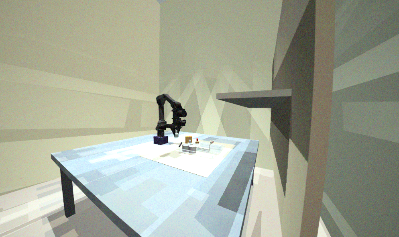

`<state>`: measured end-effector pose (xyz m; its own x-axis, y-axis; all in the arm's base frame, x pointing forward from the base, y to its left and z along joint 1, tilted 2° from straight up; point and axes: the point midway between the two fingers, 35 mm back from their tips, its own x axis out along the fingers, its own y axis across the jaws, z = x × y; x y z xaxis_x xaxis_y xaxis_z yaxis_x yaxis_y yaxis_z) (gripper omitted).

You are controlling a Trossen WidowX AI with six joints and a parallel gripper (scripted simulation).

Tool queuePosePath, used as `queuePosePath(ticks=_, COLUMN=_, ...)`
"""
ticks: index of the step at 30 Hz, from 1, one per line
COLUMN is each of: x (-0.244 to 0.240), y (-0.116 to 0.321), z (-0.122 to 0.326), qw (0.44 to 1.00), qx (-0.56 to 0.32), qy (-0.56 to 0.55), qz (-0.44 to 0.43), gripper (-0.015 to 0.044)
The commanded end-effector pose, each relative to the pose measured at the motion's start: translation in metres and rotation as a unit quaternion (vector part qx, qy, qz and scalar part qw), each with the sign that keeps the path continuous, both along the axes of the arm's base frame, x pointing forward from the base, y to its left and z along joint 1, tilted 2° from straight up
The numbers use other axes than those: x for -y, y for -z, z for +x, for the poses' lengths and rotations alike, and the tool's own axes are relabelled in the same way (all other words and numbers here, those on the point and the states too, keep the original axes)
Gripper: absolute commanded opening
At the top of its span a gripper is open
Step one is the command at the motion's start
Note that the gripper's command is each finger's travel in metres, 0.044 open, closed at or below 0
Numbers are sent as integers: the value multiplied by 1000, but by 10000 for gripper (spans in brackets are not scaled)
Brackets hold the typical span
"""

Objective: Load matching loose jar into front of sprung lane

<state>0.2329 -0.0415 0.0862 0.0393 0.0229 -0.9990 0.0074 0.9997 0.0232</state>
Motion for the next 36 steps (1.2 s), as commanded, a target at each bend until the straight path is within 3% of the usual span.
queuePosePath(ticks=1, x=0, y=-19, z=-3, qw=1000, qx=0, qy=-3, qz=-2, gripper=0)
queuePosePath(ticks=22, x=-50, y=25, z=61, qw=1000, qx=3, qy=-10, qz=1, gripper=0)
queuePosePath(ticks=36, x=-53, y=51, z=64, qw=1000, qx=3, qy=-10, qz=0, gripper=0)
